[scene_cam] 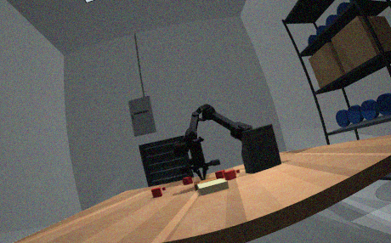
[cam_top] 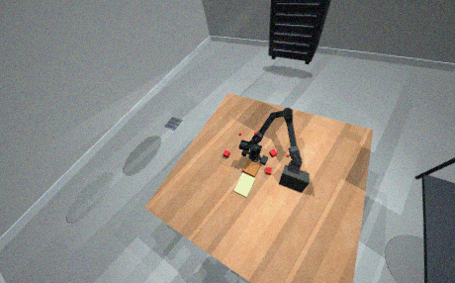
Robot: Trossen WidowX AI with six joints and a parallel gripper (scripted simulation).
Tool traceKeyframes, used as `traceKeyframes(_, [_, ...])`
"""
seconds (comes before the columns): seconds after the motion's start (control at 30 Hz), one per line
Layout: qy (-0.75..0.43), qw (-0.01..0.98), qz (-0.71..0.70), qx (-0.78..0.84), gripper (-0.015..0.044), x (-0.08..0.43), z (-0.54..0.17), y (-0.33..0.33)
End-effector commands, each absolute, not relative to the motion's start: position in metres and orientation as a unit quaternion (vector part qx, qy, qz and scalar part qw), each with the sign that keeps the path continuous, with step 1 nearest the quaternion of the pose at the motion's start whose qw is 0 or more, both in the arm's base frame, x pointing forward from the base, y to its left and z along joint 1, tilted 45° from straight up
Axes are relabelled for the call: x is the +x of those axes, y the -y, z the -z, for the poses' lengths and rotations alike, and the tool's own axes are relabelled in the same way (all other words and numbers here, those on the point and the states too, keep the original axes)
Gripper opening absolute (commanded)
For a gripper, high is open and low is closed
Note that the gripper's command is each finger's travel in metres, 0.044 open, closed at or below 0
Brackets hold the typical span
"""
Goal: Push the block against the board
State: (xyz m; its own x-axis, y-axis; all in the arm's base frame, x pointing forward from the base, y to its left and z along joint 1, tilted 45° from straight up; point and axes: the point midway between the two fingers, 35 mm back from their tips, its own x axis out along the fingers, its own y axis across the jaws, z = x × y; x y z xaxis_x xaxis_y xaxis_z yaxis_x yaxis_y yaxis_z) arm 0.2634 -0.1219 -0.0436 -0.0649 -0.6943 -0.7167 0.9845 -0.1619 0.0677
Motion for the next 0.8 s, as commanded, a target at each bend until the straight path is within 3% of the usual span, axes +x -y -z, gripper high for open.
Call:
traceKeyframes(0.0, [-0.231, 0.603, 0.694, 0.318, 0.0, 0.264, 0.05, 0.118])
traceKeyframes(0.77, [-0.23, 0.603, 0.695, 0.317, 0.0, 0.265, 0.056, 0.112])
